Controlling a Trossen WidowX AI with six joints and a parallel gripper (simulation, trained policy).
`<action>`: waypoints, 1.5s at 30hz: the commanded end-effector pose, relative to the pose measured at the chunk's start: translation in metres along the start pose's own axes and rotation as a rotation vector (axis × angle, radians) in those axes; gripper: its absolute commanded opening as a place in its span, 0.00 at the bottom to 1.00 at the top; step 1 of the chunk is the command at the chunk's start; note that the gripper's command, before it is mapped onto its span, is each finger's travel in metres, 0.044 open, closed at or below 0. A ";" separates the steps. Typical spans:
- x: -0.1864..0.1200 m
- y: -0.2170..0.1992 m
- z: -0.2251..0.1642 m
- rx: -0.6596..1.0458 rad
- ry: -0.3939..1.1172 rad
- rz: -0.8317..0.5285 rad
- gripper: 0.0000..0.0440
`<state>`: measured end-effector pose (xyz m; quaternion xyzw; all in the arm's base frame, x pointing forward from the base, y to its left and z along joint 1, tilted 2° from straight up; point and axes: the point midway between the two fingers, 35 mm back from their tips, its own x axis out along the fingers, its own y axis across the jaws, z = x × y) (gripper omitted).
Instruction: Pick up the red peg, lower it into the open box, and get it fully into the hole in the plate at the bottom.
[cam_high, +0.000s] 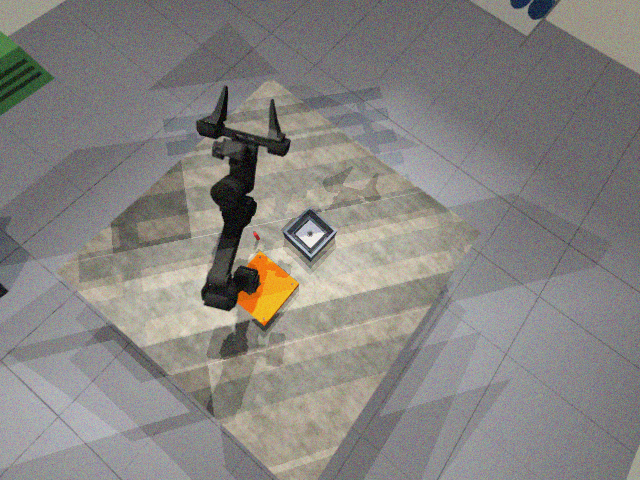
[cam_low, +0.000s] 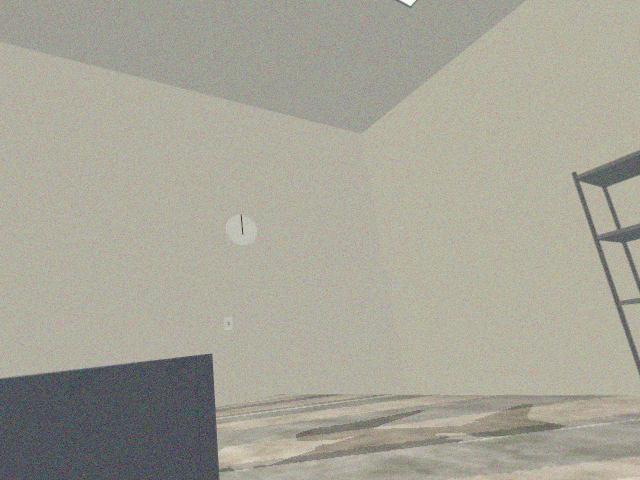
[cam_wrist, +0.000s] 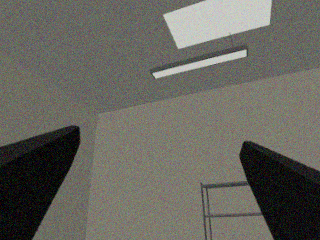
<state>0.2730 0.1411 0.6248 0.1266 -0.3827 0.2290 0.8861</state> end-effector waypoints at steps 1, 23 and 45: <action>-0.005 -0.002 -0.053 0.060 0.152 -0.031 1.00; -0.103 0.024 -0.240 0.307 0.853 -0.171 1.00; -0.276 0.044 -0.325 0.452 1.517 -0.499 0.99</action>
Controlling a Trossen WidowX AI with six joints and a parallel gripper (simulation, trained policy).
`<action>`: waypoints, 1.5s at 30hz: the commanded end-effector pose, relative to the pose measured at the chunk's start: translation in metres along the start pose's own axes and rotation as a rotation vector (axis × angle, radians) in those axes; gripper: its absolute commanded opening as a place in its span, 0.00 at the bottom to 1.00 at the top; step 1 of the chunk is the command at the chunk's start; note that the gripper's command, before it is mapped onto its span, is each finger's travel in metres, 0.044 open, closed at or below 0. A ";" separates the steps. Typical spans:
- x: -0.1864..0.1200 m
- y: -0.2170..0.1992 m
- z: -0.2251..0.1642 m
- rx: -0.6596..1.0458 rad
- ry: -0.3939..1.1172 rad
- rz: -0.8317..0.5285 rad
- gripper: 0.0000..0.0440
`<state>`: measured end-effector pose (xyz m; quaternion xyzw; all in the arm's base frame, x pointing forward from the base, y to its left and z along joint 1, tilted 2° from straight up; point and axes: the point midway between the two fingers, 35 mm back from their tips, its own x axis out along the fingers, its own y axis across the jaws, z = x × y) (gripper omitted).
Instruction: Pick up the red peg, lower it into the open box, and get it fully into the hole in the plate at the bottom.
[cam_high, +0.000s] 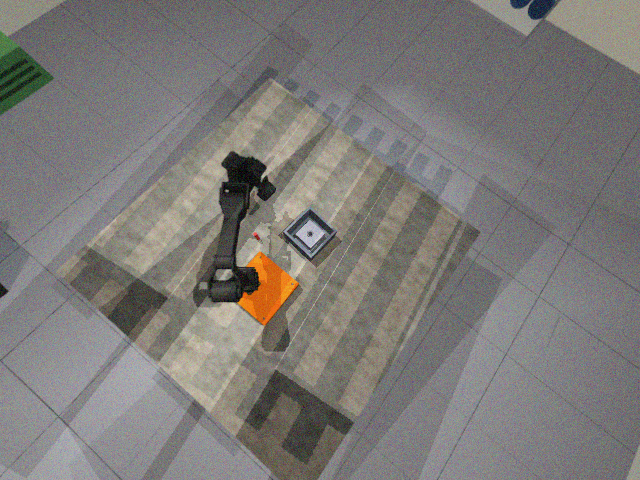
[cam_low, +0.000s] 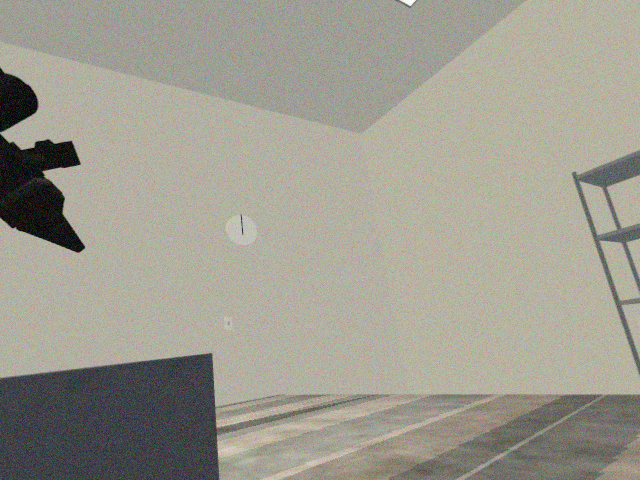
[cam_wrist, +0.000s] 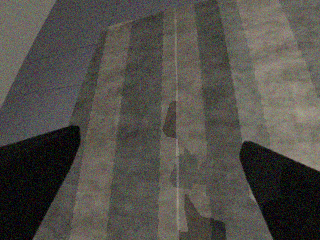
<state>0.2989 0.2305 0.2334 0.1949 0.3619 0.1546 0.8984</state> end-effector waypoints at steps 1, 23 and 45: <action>0.006 -0.022 -0.033 0.060 0.115 -0.099 0.99; -0.022 -0.128 -0.144 0.436 0.459 -0.667 0.97; -0.002 -0.179 -0.211 0.721 0.452 -0.886 0.94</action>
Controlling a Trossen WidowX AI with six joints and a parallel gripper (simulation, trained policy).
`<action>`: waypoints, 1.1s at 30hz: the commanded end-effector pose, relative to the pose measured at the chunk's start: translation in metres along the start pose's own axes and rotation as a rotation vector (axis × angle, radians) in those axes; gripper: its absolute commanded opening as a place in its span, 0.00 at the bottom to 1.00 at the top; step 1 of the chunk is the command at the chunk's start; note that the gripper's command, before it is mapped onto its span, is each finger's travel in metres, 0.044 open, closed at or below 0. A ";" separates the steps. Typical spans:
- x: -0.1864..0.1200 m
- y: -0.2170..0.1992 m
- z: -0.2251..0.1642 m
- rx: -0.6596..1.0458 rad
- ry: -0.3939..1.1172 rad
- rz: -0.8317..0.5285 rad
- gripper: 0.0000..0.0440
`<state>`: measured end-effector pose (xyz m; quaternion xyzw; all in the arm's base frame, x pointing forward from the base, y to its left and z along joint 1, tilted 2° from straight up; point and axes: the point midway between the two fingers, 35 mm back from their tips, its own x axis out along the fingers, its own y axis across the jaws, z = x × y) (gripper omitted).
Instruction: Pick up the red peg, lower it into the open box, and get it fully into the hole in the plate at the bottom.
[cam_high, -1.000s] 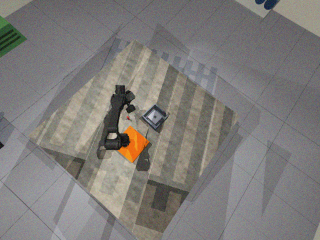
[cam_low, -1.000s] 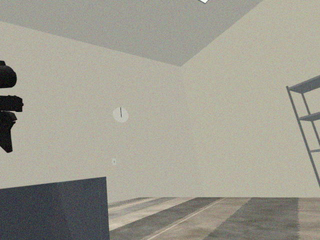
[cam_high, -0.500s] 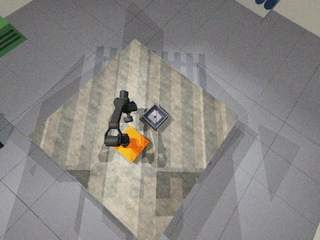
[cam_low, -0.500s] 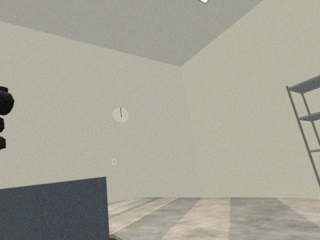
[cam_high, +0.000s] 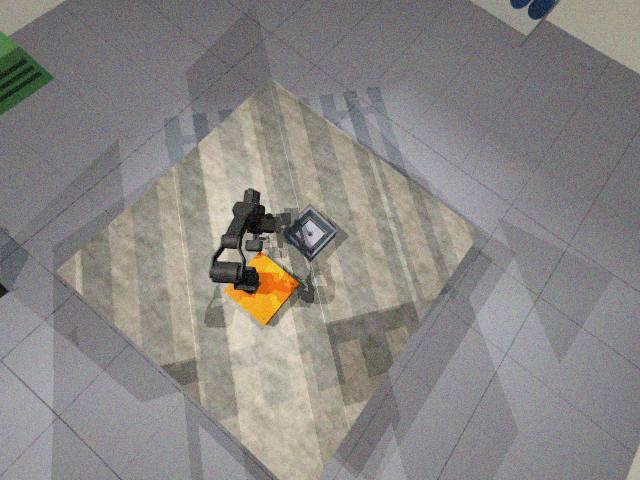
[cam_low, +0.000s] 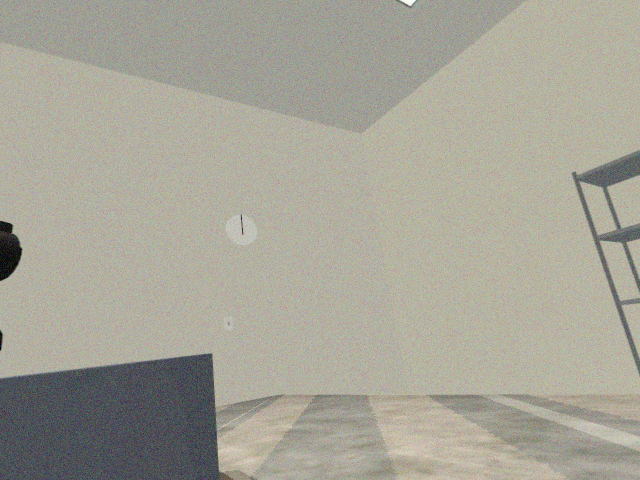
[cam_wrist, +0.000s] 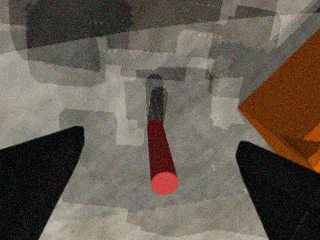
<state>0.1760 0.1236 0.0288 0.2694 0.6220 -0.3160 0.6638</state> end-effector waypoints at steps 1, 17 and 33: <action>0.020 -0.002 -0.004 0.043 0.008 -0.001 0.94; 0.054 -0.011 -0.014 0.148 0.066 -0.020 0.35; 0.031 -0.004 0.003 0.102 0.032 0.028 0.00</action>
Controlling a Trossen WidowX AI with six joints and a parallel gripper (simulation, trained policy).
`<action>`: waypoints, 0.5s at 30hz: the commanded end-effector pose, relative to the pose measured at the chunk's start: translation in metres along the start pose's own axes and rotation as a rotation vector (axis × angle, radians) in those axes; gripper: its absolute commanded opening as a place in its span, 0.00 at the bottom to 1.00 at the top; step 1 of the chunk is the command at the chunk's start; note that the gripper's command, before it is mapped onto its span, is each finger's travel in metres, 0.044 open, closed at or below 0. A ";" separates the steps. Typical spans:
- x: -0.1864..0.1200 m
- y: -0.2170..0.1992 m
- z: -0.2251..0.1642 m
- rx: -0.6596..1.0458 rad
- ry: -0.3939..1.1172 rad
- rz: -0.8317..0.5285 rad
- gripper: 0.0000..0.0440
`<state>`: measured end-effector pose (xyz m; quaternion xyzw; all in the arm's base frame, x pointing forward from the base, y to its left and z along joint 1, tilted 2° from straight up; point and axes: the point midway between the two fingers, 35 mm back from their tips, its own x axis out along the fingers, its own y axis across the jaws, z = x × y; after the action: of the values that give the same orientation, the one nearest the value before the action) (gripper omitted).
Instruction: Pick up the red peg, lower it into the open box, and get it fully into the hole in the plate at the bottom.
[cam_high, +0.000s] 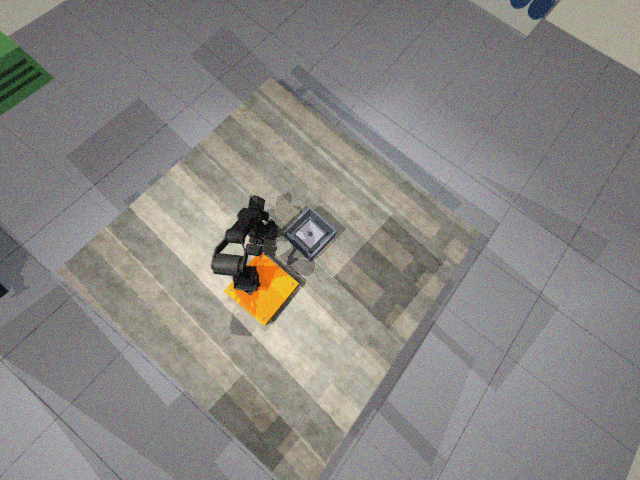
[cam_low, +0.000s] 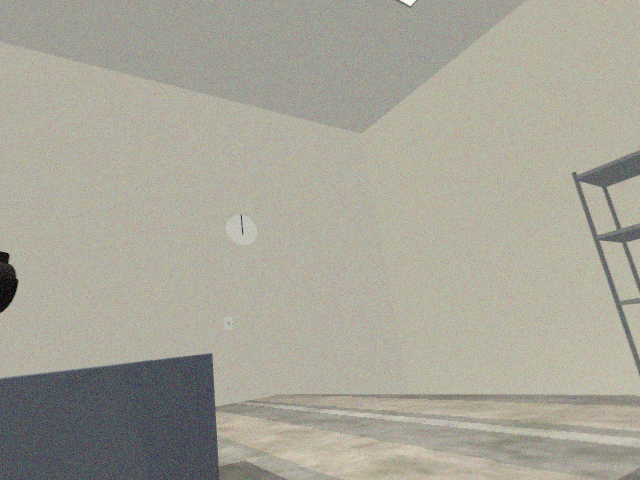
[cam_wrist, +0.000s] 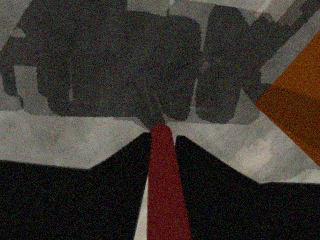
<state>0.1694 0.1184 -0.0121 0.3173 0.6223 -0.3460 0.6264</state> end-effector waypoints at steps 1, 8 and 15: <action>-0.013 0.004 0.007 -0.025 -0.035 0.037 0.00; -0.034 0.007 0.019 -0.065 -0.088 0.072 0.00; -0.058 0.014 0.034 -0.105 -0.142 0.108 0.00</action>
<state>0.1923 0.1039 0.0310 0.2950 0.5876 -0.3118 0.6859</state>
